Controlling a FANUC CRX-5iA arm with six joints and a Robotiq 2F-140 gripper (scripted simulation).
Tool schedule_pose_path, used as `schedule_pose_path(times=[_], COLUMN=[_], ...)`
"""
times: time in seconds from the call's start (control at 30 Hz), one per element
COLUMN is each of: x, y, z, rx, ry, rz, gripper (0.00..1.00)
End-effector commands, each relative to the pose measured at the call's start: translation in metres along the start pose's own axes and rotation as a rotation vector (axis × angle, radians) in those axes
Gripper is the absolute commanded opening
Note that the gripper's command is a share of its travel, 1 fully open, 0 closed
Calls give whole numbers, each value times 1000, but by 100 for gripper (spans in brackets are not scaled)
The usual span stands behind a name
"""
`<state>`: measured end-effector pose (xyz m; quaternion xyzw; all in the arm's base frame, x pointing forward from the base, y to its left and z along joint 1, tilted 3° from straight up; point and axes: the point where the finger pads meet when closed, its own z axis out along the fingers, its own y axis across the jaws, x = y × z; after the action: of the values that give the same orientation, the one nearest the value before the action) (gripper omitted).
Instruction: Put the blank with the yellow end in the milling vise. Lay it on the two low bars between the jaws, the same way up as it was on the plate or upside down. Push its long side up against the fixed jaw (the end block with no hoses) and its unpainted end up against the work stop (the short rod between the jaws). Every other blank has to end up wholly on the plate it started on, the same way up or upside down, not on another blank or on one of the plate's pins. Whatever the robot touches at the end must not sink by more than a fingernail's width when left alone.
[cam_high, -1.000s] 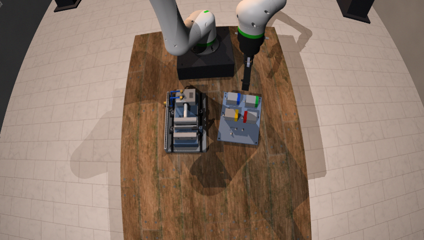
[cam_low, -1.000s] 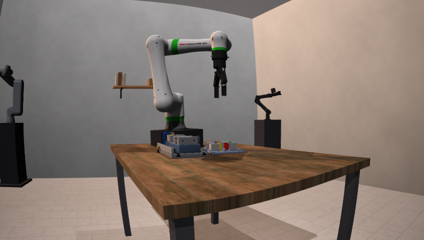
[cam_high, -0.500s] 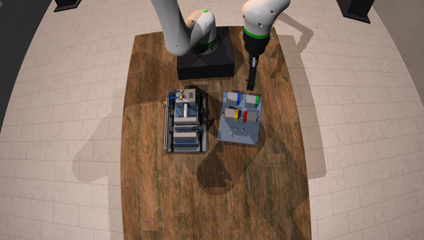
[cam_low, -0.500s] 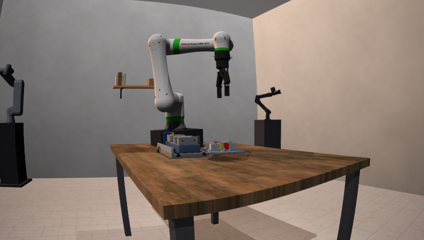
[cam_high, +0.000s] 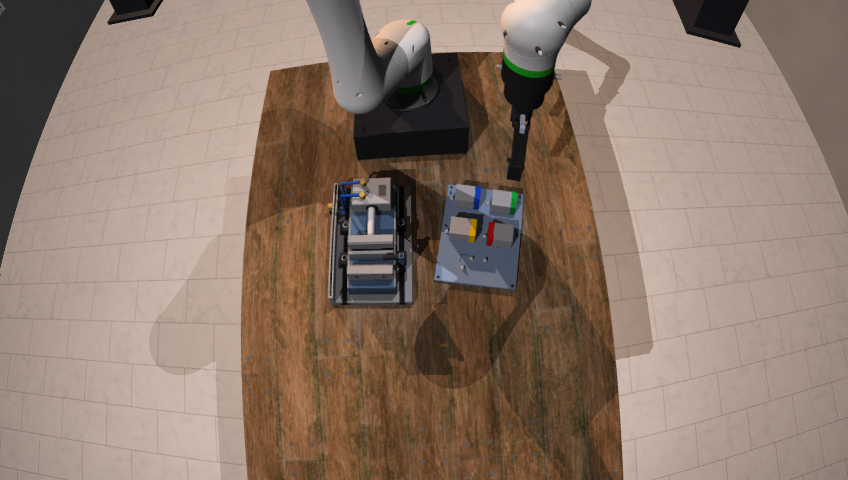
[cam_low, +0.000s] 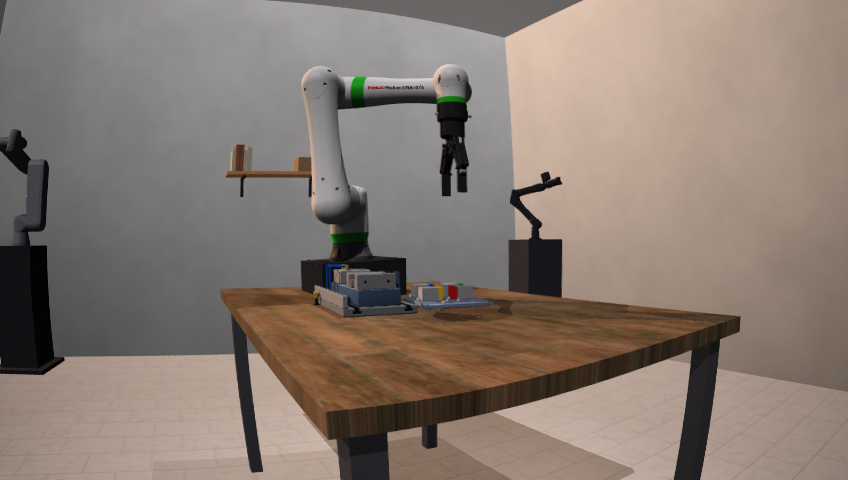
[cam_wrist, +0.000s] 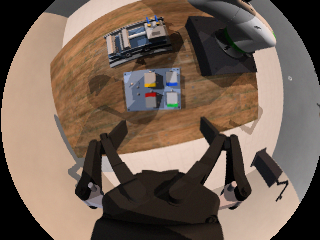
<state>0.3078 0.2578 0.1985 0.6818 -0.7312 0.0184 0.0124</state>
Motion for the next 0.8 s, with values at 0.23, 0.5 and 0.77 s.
schedule_pose_path(times=[0.23, 0.5, 0.77], x=[4, 6, 8], y=[-2, -2, -2], z=[-1, -1, -1], rx=[1, 1, 1], ry=[0, 0, 0], rz=[0, 0, 0], gripper=[100, 100, 100])
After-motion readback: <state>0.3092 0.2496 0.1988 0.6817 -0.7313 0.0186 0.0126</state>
